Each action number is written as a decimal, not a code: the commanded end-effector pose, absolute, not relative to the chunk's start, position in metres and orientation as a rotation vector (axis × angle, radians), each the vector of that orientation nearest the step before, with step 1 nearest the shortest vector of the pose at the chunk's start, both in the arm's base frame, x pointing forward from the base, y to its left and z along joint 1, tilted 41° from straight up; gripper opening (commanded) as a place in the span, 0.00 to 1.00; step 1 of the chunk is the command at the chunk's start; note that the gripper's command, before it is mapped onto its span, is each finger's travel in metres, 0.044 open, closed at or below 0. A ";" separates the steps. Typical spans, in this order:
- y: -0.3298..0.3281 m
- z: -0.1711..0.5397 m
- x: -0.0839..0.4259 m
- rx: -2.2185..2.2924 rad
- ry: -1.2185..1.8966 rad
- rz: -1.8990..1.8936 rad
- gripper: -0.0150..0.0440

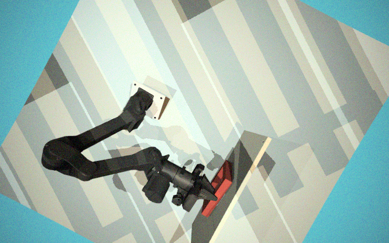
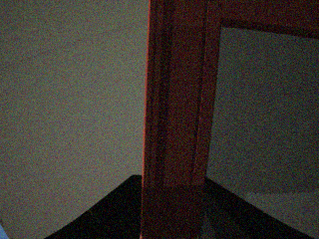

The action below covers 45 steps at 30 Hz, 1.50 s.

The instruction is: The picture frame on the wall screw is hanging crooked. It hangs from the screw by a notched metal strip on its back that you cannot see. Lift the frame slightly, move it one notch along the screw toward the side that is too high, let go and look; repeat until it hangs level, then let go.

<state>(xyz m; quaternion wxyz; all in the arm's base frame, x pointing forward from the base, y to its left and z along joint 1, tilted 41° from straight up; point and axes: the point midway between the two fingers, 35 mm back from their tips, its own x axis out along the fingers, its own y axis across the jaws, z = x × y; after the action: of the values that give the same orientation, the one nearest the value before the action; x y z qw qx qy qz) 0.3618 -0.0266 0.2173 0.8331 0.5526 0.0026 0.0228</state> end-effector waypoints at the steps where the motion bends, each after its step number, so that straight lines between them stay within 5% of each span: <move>1: -0.023 0.224 0.362 1.163 -0.003 0.066 0.25; 45: -0.022 0.223 0.362 1.163 -0.003 0.066 0.25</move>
<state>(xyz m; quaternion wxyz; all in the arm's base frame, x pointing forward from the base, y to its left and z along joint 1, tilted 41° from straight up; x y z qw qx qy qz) 0.3619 -0.0232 0.2217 0.8335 0.5519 0.0002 0.0277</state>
